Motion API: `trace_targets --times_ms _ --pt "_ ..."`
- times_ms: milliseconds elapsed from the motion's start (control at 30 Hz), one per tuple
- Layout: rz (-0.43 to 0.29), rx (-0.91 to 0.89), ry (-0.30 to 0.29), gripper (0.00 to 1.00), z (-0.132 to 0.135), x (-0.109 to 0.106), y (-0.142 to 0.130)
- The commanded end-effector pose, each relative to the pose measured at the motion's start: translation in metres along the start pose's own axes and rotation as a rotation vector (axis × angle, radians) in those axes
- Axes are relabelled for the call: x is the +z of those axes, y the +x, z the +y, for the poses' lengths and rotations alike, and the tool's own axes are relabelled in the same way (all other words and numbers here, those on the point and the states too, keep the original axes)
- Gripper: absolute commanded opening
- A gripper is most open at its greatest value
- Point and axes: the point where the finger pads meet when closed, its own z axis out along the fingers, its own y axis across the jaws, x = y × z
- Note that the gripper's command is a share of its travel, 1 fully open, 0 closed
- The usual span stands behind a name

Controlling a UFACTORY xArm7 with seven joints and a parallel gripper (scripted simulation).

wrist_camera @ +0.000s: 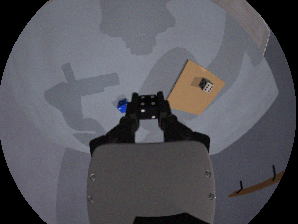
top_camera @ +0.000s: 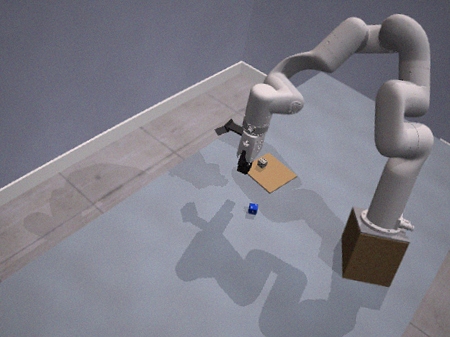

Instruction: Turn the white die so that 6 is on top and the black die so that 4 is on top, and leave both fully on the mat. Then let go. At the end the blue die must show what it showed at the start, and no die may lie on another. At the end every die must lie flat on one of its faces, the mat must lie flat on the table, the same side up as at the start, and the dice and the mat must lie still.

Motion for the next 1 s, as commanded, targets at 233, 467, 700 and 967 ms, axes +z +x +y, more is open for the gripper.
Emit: trace_targets --times_ms 233,467,700,967 --pt "0.206 0.0 -0.004 0.21 0.0 -0.0024 0.001" --pt "0.36 -0.001 -0.003 0.21 -0.0006 -0.0018 -0.0017" --pt "0.534 -0.003 0.002 0.21 -0.0015 -0.001 -0.0043" --pt "0.709 -0.003 -0.002 0.21 -0.0006 -0.0005 -0.006"
